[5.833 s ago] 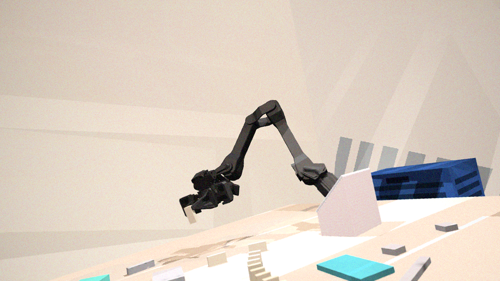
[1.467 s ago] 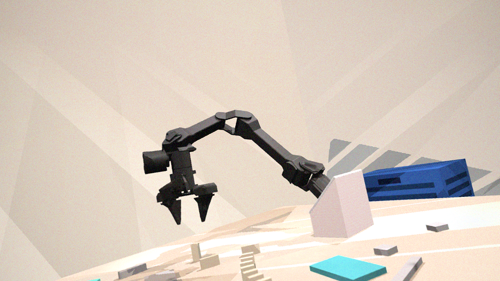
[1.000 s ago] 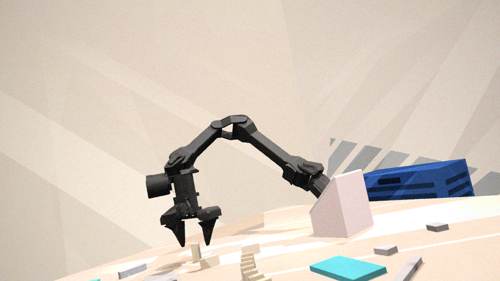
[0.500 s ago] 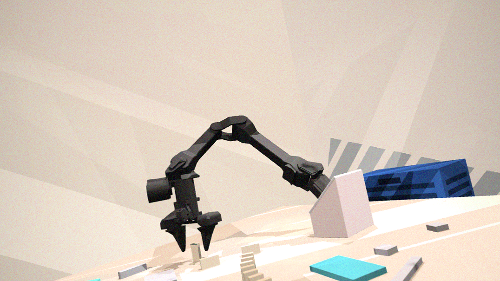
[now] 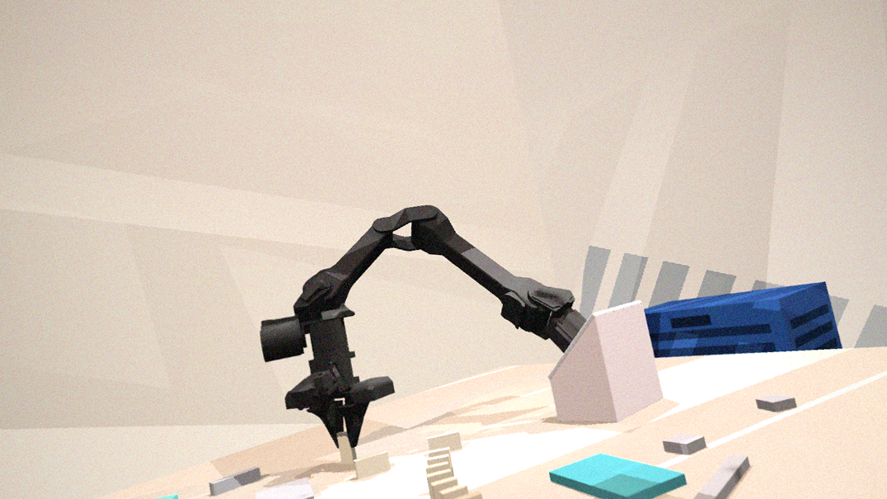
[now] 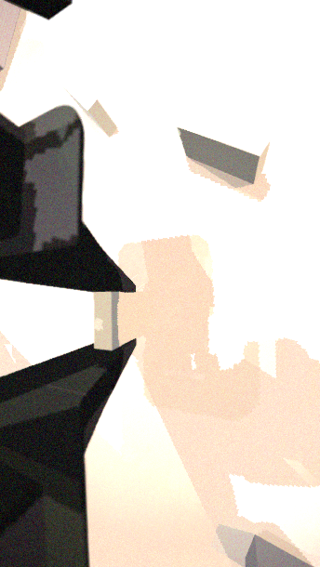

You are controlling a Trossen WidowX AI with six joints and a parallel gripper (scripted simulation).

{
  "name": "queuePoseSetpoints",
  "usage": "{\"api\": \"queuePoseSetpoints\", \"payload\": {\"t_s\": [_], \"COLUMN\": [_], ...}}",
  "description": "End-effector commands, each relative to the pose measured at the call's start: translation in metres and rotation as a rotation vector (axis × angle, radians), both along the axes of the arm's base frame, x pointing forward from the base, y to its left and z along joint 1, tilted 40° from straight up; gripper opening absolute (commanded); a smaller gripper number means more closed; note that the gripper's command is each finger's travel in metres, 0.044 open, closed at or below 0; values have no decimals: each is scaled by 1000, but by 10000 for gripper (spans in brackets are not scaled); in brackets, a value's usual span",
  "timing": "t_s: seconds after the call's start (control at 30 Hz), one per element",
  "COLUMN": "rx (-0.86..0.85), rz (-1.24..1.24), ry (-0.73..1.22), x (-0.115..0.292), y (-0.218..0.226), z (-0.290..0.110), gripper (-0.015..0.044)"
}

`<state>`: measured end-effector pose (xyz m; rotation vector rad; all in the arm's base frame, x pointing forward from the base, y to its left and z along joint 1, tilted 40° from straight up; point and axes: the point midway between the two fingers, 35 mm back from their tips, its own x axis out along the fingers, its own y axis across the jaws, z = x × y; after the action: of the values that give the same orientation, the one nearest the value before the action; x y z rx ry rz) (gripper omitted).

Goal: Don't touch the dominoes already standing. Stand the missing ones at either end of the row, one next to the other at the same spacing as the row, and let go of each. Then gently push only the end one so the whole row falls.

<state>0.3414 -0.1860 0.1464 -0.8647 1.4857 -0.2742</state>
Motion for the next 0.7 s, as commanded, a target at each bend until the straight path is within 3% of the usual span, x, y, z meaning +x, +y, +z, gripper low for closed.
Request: {"api": "queuePoseSetpoints", "payload": {"t_s": [0.0,0.2,0.5,0.67], "rx": [4,6,8,8], "rz": [3,3,0,0], "ry": [6,14,3,2], "x": [0,0,-15,-15], "y": [0,8,86,87], "z": [-2,6,99,101], "gripper": [107,107,107,107]}}
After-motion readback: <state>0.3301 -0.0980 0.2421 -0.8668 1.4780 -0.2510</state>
